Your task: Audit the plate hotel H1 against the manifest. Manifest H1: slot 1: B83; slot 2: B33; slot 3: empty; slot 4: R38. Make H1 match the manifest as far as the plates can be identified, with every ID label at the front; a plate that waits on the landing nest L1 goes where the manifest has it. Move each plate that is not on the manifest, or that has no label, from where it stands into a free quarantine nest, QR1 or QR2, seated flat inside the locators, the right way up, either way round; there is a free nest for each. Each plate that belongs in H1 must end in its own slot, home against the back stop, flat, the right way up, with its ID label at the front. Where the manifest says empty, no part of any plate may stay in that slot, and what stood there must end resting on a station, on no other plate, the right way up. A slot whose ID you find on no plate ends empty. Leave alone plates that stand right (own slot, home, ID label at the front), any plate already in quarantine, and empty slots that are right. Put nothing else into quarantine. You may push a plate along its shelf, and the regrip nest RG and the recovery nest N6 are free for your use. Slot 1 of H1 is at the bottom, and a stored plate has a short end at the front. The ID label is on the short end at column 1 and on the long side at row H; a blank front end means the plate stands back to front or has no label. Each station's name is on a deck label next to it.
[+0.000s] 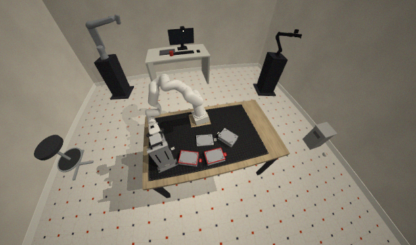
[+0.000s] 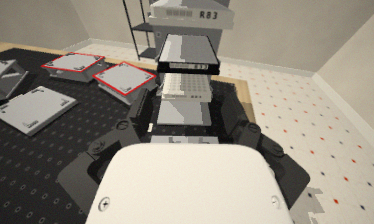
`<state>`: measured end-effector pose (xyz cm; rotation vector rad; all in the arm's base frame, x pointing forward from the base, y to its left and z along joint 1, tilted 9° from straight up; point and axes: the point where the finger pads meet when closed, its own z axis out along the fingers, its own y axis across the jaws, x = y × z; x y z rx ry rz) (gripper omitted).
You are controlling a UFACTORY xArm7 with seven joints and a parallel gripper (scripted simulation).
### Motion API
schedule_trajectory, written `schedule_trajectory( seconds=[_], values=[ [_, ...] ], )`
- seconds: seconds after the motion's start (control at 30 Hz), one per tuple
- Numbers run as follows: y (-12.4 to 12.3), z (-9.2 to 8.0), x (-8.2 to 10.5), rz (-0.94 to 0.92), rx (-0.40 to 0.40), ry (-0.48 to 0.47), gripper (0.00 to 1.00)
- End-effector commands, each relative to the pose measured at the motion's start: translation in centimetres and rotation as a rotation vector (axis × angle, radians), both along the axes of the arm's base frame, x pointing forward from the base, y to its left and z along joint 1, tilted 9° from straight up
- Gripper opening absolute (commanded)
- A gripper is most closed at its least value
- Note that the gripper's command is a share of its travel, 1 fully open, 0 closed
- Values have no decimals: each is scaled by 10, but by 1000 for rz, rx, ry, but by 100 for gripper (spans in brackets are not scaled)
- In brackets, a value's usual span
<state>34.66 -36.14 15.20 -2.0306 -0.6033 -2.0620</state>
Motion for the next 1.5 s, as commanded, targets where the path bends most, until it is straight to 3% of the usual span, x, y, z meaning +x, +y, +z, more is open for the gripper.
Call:
schedule_trajectory(
  seconds=[0.0, 0.3, 1.47],
  values=[
    [4, 1, 11, 2, -3, -2, 100],
    [11, 1, 26, 2, -3, -2, 100],
    [11, 1, 26, 2, -3, -2, 100]
  ],
)
